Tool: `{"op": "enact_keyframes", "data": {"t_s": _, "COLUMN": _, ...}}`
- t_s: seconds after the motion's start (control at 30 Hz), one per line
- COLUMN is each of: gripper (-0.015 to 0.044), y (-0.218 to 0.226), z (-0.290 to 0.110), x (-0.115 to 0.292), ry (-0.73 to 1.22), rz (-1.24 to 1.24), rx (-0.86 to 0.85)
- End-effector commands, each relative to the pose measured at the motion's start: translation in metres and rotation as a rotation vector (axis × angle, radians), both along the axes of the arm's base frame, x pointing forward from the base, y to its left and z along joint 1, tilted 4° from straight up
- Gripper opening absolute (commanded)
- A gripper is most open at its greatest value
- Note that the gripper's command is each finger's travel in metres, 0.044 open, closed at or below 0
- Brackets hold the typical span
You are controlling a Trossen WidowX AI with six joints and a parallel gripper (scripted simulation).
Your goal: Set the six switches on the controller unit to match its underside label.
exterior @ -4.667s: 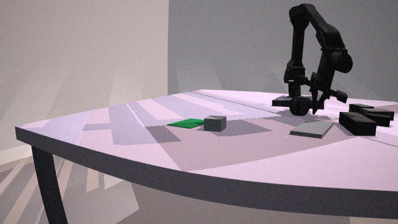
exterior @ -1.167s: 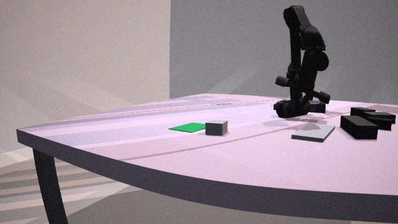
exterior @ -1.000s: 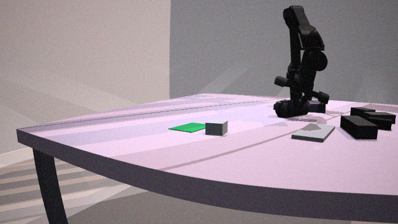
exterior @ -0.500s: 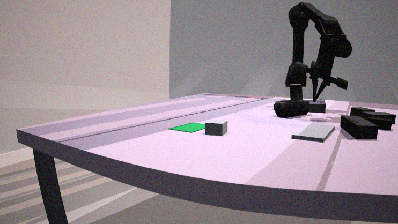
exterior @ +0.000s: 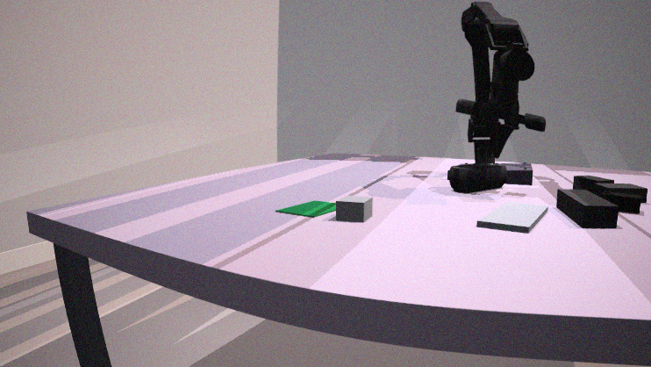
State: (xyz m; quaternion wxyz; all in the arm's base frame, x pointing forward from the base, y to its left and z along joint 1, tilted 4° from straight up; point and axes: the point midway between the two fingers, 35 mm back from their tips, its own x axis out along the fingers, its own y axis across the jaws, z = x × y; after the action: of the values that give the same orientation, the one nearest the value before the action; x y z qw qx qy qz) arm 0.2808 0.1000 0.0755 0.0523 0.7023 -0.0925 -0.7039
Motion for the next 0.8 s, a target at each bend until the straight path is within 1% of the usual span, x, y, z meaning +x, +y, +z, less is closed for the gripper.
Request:
{"op": "enact_keyframes", "data": {"t_s": 0.0, "gripper": 0.0000, "y": -0.024, "z": 0.003, "x": -0.017, "ry": 0.002, "rz": -0.068, "rx": 0.085}}
{"op": "enact_keyframes", "data": {"t_s": 0.27, "gripper": 0.0000, "y": -0.060, "z": 0.004, "x": -0.053, "ry": -0.034, "rz": -0.198, "rx": 0.241}}
{"op": "enact_keyframes", "data": {"t_s": 0.57, "gripper": 0.0000, "y": -0.083, "z": -0.006, "x": -0.093, "ry": -0.119, "rz": -0.327, "rx": 0.405}}
{"op": "enact_keyframes", "data": {"t_s": 0.77, "gripper": 0.0000, "y": -0.085, "z": -0.009, "x": -0.099, "ry": -0.137, "rz": -0.346, "rx": 0.430}}
